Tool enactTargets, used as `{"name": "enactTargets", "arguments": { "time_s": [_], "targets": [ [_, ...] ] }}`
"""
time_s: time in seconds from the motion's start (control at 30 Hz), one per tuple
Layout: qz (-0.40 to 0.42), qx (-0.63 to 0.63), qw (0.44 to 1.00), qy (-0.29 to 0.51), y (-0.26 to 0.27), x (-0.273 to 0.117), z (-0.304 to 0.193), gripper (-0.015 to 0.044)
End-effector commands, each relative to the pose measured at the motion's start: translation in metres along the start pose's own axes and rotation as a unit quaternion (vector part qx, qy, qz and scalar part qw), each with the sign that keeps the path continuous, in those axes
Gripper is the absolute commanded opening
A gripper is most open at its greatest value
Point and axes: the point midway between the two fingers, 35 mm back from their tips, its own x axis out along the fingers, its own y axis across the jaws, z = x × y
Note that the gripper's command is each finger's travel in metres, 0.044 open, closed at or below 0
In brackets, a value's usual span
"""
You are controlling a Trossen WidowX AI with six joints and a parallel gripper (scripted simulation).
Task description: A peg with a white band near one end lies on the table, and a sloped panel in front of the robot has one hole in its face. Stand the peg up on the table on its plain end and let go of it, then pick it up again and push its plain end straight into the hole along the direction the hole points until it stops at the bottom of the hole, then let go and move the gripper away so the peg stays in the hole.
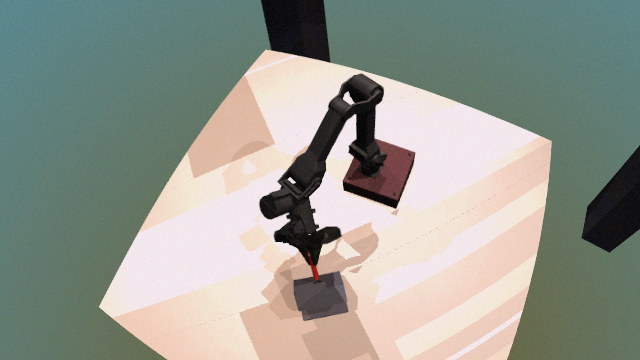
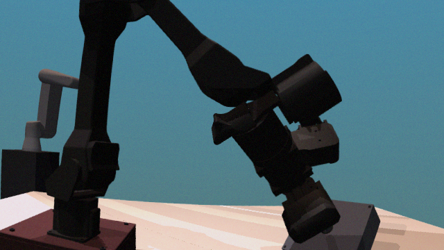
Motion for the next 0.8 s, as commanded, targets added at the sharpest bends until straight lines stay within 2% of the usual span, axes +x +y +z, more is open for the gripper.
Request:
{"name": "enactTargets", "arguments": {
  "time_s": [0.0, 0.77],
  "targets": [
    [-0.001, 0.001, 1.0, 0.0, -0.0004, 0.0035, -0.0001, 0.0],
    [0.0, 0.0, 1.0, 0.0, -0.0003, 0.0043, 0.0004, 0.0]
  ]
}}
